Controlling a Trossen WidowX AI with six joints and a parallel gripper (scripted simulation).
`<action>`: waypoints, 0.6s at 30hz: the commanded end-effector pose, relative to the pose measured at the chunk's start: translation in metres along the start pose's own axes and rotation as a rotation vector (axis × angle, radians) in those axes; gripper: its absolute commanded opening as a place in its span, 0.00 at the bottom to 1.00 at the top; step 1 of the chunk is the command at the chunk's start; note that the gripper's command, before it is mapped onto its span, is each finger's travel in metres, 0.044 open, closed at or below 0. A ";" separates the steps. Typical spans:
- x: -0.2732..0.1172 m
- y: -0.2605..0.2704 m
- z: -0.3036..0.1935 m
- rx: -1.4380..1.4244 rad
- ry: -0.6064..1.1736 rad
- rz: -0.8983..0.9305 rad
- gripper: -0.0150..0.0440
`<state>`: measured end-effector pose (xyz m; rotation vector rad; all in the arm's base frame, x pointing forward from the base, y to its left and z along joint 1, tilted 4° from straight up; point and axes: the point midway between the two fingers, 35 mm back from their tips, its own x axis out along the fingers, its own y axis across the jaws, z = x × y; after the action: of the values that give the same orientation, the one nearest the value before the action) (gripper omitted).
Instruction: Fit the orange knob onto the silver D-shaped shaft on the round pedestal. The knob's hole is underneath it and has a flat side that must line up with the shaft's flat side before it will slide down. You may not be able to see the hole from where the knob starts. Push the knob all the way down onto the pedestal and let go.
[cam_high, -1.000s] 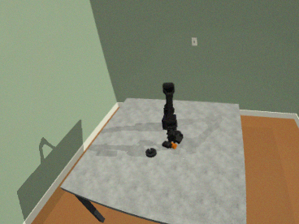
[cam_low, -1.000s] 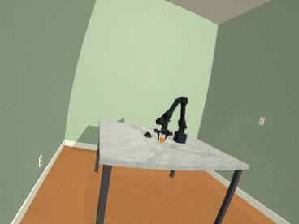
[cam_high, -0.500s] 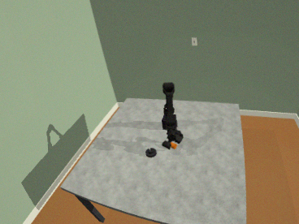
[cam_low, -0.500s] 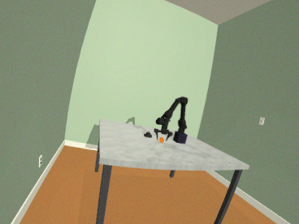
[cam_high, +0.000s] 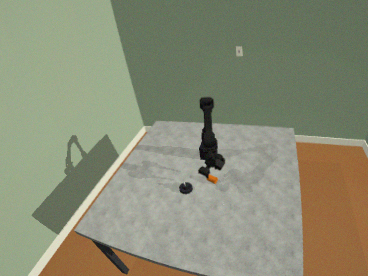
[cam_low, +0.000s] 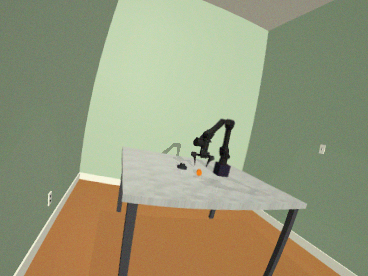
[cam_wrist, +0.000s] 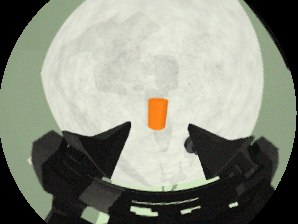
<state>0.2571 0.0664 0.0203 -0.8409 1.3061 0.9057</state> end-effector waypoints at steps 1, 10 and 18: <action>-0.002 0.000 0.002 -0.007 -0.001 0.000 1.00; 0.015 0.002 0.013 -0.013 -0.007 0.000 1.00; 0.023 0.002 0.013 -0.013 -0.007 0.000 1.00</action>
<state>0.2625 0.0802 0.0034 -0.8540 1.2915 0.9180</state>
